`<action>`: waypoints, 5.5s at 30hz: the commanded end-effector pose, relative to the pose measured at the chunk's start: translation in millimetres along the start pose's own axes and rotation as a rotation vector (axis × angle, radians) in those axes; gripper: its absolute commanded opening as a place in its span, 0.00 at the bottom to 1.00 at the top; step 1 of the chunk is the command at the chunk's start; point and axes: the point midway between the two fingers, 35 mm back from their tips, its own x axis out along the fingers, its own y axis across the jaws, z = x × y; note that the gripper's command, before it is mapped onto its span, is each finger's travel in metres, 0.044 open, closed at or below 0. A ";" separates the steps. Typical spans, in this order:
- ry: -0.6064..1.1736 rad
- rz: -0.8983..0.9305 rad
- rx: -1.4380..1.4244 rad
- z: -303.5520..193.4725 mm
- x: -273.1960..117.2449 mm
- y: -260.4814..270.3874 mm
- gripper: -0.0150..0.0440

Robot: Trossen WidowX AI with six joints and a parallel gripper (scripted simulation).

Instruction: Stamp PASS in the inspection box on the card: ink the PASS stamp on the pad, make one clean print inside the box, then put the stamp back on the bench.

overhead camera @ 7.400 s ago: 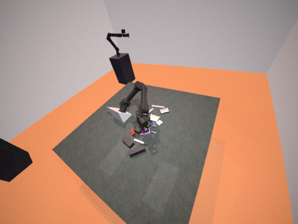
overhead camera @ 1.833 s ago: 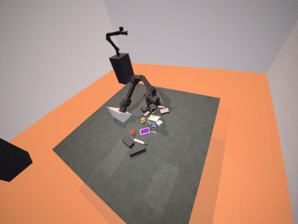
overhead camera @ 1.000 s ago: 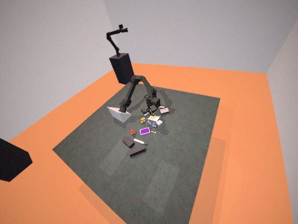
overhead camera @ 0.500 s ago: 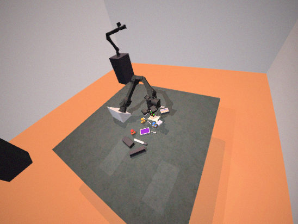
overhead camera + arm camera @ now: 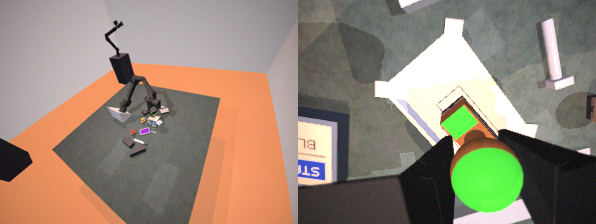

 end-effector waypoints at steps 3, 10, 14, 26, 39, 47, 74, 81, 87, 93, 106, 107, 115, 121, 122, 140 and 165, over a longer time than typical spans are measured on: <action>0.002 0.003 0.006 -1.0 4.6 -0.2 0.25; 0.002 0.004 0.006 -1.4 9.2 -0.2 0.25; 0.002 0.005 0.006 -1.7 11.8 -0.1 0.25; 0.002 0.006 0.005 -2.7 19.0 0.0 0.25; 0.002 0.006 0.005 -2.8 20.6 0.1 0.25; 0.002 0.006 0.005 -2.8 22.1 0.1 0.25; 0.002 0.006 0.005 -2.8 24.1 0.1 0.25; 0.002 0.006 0.005 -2.8 24.6 0.1 0.25; 0.002 0.006 0.005 -2.8 25.1 0.1 0.25; 0.002 0.006 0.005 -2.8 25.1 0.1 0.25; 0.002 0.006 0.005 -2.8 25.1 0.1 0.25; 0.002 0.006 0.005 -2.8 25.1 0.1 0.25; 0.002 0.006 0.005 -2.8 25.1 0.1 0.25; 0.002 0.006 0.005 -2.8 24.3 0.1 0.25; 0.002 0.006 0.005 -2.8 24.1 0.1 0.25; 0.002 0.006 0.005 -2.7 17.4 0.0 0.25; 0.001 0.003 0.005 -0.8 -5.5 -0.3 0.25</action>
